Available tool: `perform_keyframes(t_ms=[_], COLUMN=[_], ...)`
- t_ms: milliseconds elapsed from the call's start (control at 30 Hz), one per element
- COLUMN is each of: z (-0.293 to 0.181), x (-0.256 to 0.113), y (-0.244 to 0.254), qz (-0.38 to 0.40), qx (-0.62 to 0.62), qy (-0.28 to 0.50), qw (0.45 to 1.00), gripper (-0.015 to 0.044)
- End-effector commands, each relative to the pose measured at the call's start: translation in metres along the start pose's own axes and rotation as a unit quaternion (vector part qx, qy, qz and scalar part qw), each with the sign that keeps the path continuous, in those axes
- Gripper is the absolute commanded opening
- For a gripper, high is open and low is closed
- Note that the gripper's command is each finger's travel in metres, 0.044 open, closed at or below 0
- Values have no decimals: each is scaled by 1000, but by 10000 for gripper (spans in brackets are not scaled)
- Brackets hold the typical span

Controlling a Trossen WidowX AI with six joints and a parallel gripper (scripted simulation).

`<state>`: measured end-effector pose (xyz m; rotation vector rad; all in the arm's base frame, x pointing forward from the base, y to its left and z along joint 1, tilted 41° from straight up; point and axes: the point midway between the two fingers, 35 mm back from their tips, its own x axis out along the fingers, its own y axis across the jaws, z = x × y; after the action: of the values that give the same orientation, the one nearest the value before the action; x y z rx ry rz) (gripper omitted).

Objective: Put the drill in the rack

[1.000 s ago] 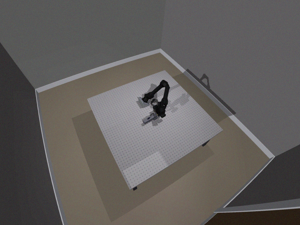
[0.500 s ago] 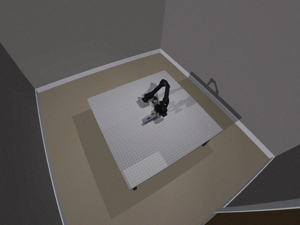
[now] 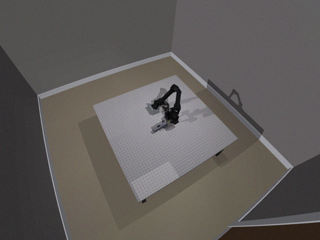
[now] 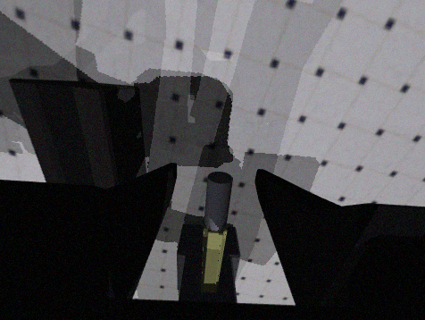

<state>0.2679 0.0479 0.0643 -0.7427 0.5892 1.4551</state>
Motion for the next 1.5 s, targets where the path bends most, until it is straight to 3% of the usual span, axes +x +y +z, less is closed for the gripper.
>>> perform_keyframes(t_ms=[0,100,1033,1467], z=[-2,-4,-16,-13], x=[1,2,6,5], y=[0,0,0,-1], qz=[-1,-2,-2,-3], qx=[-1,-1,-1,-1], qy=[0,0,0,-1], qw=[1000,1000,1000,1000], gripper=[368,440,440,99])
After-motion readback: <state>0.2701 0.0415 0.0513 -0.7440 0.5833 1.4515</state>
